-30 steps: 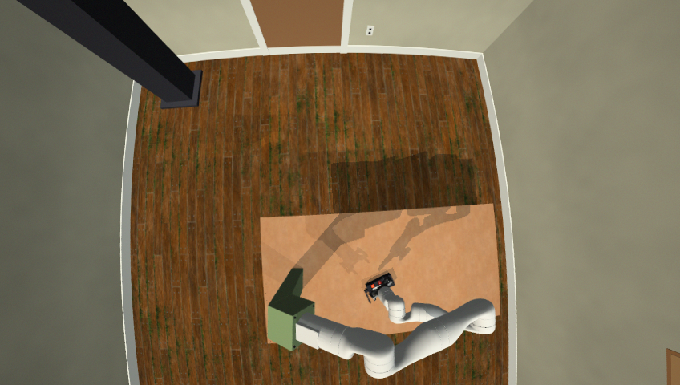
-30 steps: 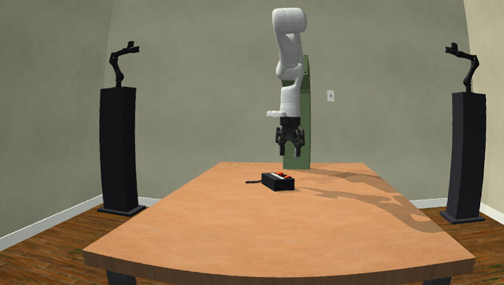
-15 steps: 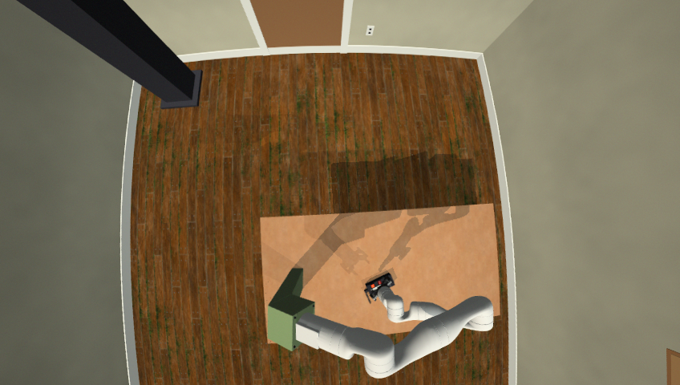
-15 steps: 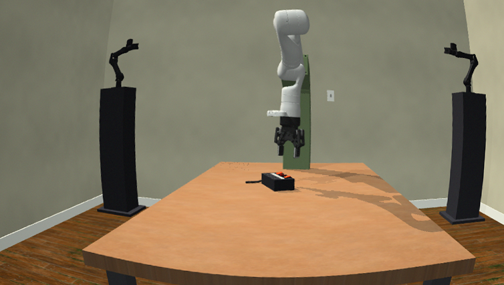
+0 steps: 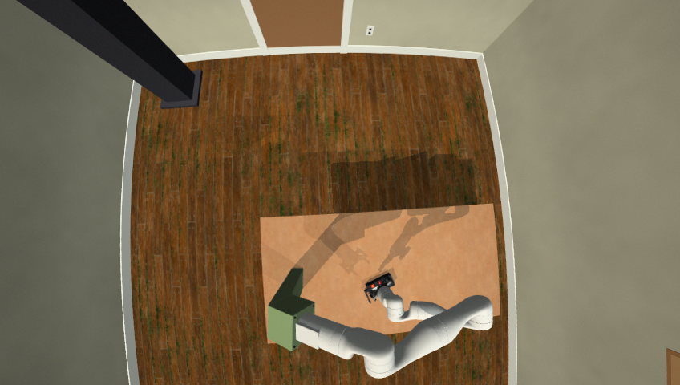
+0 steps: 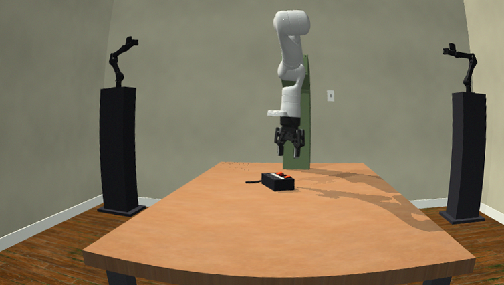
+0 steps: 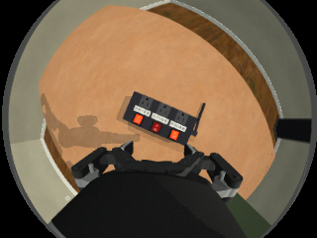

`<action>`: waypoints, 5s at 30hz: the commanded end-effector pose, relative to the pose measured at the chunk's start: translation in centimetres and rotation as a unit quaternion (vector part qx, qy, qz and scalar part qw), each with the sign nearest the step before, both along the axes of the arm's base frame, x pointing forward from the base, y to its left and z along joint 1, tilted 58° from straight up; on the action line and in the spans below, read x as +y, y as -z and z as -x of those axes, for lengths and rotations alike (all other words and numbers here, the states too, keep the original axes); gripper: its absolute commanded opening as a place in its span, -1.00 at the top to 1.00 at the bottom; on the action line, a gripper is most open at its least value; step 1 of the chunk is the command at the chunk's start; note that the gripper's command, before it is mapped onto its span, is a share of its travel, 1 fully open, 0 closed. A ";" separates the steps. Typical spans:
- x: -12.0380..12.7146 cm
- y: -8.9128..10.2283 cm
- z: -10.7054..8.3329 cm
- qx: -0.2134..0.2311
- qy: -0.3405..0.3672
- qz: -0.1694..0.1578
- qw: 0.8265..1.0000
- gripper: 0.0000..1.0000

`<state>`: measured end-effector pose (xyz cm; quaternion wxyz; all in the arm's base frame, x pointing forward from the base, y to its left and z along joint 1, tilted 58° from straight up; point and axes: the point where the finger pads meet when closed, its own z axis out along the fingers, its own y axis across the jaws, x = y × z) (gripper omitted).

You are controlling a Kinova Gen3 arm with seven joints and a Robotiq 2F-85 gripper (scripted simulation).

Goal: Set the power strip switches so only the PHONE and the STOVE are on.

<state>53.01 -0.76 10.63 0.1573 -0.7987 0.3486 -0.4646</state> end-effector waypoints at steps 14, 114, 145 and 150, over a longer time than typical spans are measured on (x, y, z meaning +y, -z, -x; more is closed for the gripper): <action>0.0 0.0 0.0 0.000 0.000 0.000 1.000 -1.00; -6.3 -6.8 3.9 -0.008 0.167 -0.308 0.937 -1.00; -5.7 -6.8 2.8 -0.015 0.203 -0.365 0.909 -1.00; -4.8 -6.7 1.5 -0.023 0.247 -0.434 0.866 -1.00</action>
